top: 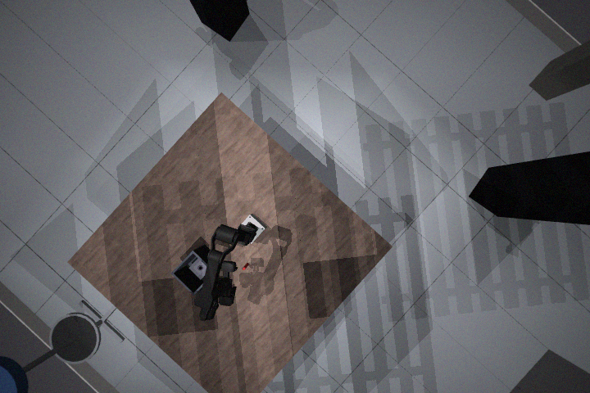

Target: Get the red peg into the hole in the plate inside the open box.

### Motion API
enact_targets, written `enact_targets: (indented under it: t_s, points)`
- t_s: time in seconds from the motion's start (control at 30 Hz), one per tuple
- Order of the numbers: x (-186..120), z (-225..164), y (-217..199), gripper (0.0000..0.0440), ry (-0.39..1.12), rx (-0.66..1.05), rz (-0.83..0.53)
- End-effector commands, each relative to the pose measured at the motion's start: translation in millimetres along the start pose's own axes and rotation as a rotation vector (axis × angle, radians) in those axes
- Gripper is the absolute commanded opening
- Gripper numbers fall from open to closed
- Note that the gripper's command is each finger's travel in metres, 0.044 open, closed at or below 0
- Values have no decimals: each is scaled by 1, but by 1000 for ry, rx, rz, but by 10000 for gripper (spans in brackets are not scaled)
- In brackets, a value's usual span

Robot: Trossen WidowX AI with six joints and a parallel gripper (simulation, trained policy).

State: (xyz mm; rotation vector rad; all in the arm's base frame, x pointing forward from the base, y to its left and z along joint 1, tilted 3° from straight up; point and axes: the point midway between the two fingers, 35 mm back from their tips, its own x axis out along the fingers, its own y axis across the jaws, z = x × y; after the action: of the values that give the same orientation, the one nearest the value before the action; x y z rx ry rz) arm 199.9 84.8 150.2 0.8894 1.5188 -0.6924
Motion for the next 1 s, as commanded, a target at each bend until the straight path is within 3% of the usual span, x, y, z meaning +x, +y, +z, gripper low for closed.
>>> enact_targets:
  t_s: [0.0,0.97]
  points:
    - [15,-4,-3,440,14,62,-46]
    - [111,3,-25,420,-50,333,-152]
